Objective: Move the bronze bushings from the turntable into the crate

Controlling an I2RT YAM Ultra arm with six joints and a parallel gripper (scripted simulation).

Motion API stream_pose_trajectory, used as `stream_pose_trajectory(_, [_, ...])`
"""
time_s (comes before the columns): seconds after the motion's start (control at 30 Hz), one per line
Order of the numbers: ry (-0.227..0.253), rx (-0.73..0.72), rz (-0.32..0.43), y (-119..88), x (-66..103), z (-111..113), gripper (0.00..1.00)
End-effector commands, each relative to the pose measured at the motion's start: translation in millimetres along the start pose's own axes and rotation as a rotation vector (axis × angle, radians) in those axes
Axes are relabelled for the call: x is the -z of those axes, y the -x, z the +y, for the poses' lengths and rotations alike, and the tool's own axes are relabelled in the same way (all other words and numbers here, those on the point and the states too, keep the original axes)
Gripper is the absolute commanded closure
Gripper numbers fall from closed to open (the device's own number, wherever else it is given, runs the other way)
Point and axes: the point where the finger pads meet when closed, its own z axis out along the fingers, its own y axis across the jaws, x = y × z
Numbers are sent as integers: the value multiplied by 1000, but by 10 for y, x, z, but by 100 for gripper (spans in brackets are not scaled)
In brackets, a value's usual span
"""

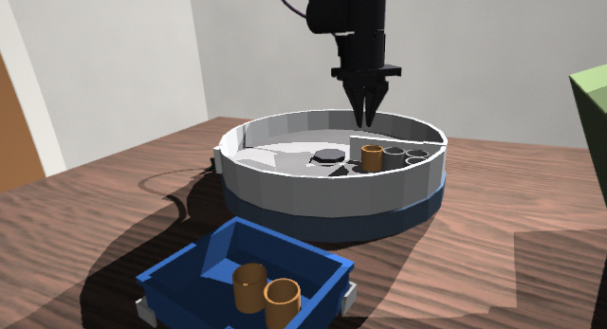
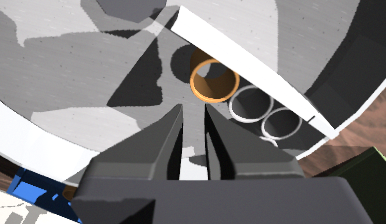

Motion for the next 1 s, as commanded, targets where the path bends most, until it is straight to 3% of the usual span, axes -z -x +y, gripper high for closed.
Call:
stream_pose_trajectory(0.0, [24,-5,-34,137,93,96,85])
stream_pose_trajectory(0.43, [24,-5,-34,138,76,96,85])
stream_pose_trajectory(0.53, [22,-4,-30,119,-71,98,85])
stream_pose_trajectory(0.63, [-8,-2,2,-42,-265,-26,85])
stream_pose_trajectory(0.7, [-8,-2,2,-42,-265,-26,85])
stream_pose_trajectory(0.73, [33,3,-41,82,-126,111,85])
stream_pose_trajectory(0.77, [42,3,-52,130,-103,150,85])
stream_pose_trajectory(0.97, [42,-1,-55,154,-97,142,85])
